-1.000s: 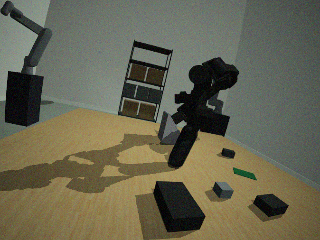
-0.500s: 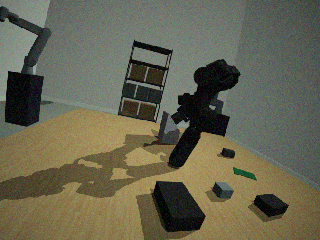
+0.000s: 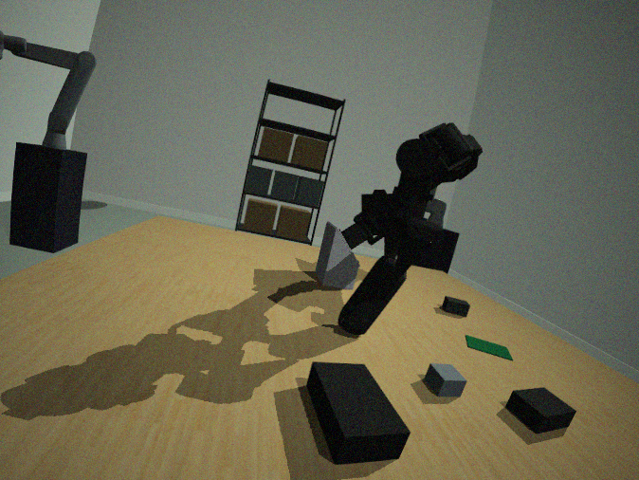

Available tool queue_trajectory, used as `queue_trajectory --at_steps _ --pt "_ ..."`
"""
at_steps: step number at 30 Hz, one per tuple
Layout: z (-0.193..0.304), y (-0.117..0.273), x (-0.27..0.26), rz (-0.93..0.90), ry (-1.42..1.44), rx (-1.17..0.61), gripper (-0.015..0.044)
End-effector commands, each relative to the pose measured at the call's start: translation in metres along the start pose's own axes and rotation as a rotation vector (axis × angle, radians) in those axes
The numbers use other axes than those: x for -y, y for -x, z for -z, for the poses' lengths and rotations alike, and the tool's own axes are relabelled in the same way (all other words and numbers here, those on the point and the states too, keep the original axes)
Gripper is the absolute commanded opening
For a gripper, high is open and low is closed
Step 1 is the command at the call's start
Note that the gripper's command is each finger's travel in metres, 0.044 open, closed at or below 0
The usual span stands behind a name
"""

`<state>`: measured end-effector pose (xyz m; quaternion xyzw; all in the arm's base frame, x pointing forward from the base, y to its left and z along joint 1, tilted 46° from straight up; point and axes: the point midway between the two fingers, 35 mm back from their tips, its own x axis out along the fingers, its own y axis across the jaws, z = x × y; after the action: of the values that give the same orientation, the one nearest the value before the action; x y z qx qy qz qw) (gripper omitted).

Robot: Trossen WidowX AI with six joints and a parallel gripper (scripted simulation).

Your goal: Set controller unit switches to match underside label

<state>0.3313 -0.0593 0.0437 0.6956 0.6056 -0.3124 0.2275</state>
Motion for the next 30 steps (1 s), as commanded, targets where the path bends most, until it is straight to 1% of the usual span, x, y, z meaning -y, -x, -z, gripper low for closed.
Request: queue_trajectory --at_steps 1,30 --pt "0.005 -0.006 0.002 0.012 -0.006 -0.009 0.0338" --pt "0.027 -0.014 0.002 0.012 -0.006 -0.01 0.0338"
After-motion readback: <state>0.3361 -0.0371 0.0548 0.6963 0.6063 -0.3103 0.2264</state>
